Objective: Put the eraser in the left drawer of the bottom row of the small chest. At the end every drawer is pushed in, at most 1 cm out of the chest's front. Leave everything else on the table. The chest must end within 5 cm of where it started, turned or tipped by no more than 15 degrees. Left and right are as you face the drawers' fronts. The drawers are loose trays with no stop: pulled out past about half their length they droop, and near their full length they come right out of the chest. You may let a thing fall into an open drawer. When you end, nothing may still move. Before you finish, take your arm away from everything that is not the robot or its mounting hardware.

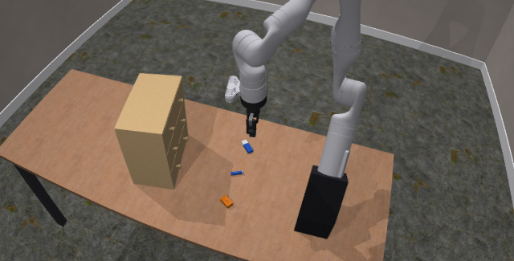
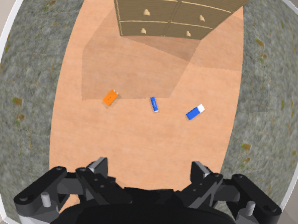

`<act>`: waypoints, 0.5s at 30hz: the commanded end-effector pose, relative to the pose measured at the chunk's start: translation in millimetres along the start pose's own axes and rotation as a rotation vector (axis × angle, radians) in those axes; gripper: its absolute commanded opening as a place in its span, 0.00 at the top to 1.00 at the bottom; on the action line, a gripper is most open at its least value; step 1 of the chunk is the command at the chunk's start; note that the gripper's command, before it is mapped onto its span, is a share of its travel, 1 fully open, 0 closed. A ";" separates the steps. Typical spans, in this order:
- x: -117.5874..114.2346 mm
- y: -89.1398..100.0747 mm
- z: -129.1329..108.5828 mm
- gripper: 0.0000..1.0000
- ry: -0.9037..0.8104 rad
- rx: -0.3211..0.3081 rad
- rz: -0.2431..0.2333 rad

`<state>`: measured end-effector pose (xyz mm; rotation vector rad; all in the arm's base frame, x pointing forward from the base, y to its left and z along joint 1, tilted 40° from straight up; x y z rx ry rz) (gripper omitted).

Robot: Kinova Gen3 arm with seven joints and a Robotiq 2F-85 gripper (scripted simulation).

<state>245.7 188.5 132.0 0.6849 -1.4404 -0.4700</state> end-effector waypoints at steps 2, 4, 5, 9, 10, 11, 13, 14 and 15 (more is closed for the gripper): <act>10.6 40.1 -41.5 0.00 -0.140 0.022 -0.112; 14.3 47.2 -50.0 0.00 -0.167 0.027 -0.130; 14.9 48.2 -51.2 0.00 -0.171 0.028 -0.132; 15.0 48.4 -51.4 0.00 -0.172 0.028 -0.133; 15.0 48.4 -51.4 0.00 -0.172 0.028 -0.133; 15.0 48.4 -51.4 0.00 -0.172 0.028 -0.133; 15.1 48.2 -51.2 0.00 -0.171 0.027 -0.132; 15.1 48.2 -51.2 0.00 -0.171 0.027 -0.132; 15.1 48.2 -51.2 0.00 -0.171 0.027 -0.132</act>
Point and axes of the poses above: the point where the finger pads meet when closed, its own y axis back along the fingers, its own x axis across the jaws, z = x × y, the point moved 2 cm from there along y, back along the fingers, and after that the axes turned 12 degrees about -y, right-handed, at the moved point
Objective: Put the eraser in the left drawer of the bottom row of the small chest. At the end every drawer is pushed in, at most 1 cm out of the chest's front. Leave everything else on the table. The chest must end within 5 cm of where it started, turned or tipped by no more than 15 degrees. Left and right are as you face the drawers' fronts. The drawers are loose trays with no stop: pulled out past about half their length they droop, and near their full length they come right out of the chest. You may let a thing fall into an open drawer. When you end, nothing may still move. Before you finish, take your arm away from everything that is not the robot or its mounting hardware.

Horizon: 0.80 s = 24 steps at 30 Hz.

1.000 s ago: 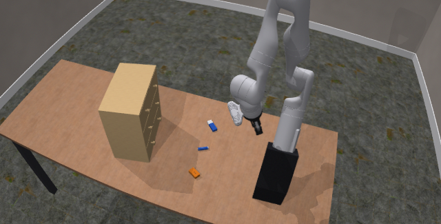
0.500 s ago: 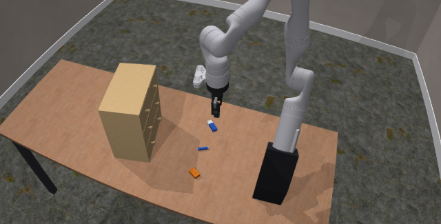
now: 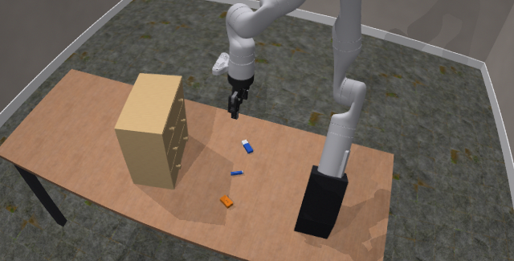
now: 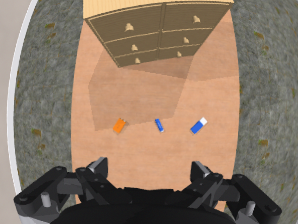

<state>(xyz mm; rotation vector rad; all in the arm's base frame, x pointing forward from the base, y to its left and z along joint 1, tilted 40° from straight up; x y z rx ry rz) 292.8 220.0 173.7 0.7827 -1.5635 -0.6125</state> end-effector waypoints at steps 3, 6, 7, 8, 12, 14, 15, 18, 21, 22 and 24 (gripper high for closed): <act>1.0 2.1 0.0 0.00 -0.012 -0.005 -0.004; 1.0 2.1 0.0 0.00 -0.012 -0.005 -0.004; 1.0 2.1 0.0 0.00 -0.012 -0.005 -0.004; 1.0 2.1 0.0 0.00 -0.012 -0.005 -0.004; 1.0 2.1 0.0 0.00 -0.012 -0.005 -0.004; 1.0 2.1 0.0 0.00 -0.012 -0.005 -0.004; 1.0 2.1 0.0 0.00 -0.012 -0.005 -0.004; 1.0 2.1 0.0 0.00 -0.012 -0.005 -0.004; 1.0 2.0 0.0 0.00 -0.013 -0.006 -0.004; 1.0 1.8 0.1 0.00 -0.014 -0.006 -0.004; 0.9 1.3 0.4 0.00 -0.019 -0.007 -0.004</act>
Point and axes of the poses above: the point where the finger pads meet when closed, its own y axis back along the fingers, its own x axis across the jaws, z = x × y, the point moved 2 cm from there along y, back along the fingers, and after that the axes turned 12 degrees about -y, right-handed, at the moved point
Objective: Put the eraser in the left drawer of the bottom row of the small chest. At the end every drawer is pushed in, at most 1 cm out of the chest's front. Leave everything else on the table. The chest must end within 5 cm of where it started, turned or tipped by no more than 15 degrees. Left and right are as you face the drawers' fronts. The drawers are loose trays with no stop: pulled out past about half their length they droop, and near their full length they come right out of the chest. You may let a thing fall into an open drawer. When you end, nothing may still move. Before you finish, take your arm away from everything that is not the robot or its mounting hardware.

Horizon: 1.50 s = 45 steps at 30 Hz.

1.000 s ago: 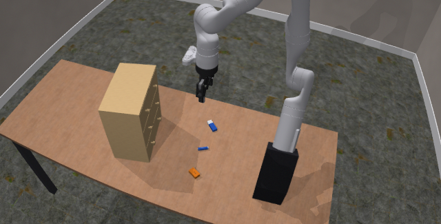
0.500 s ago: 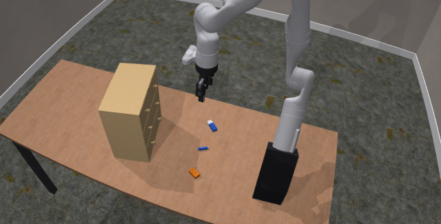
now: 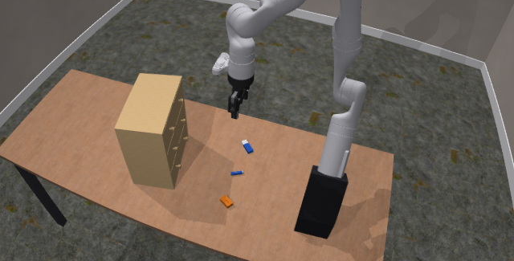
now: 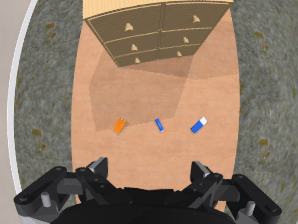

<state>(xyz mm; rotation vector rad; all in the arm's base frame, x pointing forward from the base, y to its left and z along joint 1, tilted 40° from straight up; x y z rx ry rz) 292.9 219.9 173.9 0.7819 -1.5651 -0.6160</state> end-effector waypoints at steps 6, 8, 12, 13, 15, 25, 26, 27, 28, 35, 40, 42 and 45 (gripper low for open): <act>0.5 -2.7 2.5 0.00 -0.051 -0.015 0.002; -0.4 -4.9 3.1 0.00 -0.071 -0.018 0.002; -2.7 -7.2 3.0 0.00 -0.097 -0.020 -0.002; -3.0 -9.0 3.7 0.00 -0.112 -0.024 0.000; -3.8 -12.8 5.3 0.00 -0.146 -0.031 0.007; -11.0 -34.6 12.7 0.00 -0.409 -0.075 0.027; -11.0 -34.6 12.7 0.00 -0.409 -0.075 0.027; -11.0 -34.6 12.7 0.00 -0.409 -0.075 0.027; -11.0 -37.2 13.1 0.00 -0.443 -0.078 0.032; -17.7 -57.7 19.5 0.00 -0.725 -0.113 0.057; -21.6 -73.7 22.0 0.00 -0.959 -0.129 0.081; -22.9 -80.3 22.3 0.00 -1.059 -0.132 0.091; -21.6 -83.8 20.8 0.00 -1.106 -0.125 0.098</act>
Point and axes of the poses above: the point where the finger pads meet when closed, its own y axis back along the fingers, its own x axis across the jaws, z = x × y, the point moved 2 cm from there along y, back along the fingers, and after that the axes turned 12 degrees about -y, right-handed, at the moved point
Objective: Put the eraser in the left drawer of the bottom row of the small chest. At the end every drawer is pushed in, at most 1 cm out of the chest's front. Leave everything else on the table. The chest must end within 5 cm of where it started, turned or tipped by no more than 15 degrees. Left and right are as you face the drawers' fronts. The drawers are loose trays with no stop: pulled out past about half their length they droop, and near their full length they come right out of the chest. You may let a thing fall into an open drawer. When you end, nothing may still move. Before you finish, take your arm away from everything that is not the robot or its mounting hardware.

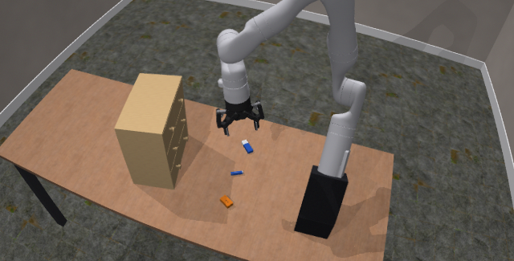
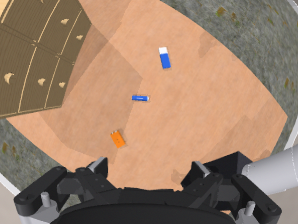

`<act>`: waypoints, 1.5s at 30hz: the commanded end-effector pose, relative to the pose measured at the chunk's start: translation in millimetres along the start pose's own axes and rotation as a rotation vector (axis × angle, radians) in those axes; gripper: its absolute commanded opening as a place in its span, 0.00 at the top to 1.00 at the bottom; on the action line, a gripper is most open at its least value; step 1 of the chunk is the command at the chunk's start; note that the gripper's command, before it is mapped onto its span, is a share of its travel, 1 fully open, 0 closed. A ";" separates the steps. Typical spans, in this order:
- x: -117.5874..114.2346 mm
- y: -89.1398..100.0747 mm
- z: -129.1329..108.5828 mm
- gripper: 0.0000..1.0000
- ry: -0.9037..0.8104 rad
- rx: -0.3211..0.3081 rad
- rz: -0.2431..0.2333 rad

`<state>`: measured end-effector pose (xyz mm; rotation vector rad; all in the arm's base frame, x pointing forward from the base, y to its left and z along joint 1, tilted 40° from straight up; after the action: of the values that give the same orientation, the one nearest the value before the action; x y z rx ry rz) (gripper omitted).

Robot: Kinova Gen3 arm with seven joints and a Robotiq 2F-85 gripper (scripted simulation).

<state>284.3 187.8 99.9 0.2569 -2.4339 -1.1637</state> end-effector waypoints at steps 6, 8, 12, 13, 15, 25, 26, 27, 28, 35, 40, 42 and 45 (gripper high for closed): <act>-6.0 -27.2 1.3 0.00 -0.381 0.006 0.009; -8.4 -33.2 1.0 0.00 -0.488 0.004 0.008; -13.7 -44.4 -2.3 0.00 -0.698 0.006 0.000; -15.1 -47.0 -3.1 0.00 -0.751 0.006 -0.003; -16.6 -49.5 -3.9 0.00 -0.803 0.005 -0.006; -30.6 -68.1 -13.5 0.00 -1.233 -0.006 -0.047; -32.1 -69.6 -14.8 0.00 -1.276 -0.008 -0.053; -33.7 -70.9 -16.0 0.00 -1.317 -0.012 -0.059; -35.3 -71.9 -17.2 0.00 -1.357 -0.015 -0.064; -42.5 -76.7 -23.4 0.00 -1.536 -0.032 -0.091; -48.3 -80.4 -29.1 0.00 -1.675 -0.046 -0.117; -50.2 -81.5 -31.0 0.00 -1.720 -0.052 -0.125; -52.6 -82.7 -33.5 0.00 -1.774 -0.059 -0.136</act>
<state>342.6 133.5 40.2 -1.1266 -3.6719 -1.9342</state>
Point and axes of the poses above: the point where the finger pads meet when closed, its own y axis back along the fingers, its own x axis across the jaws, z = x × y, the point moved 2 cm from there along y, back along the fingers, and after that the axes turned 12 degrees about -y, right-handed, at the moved point
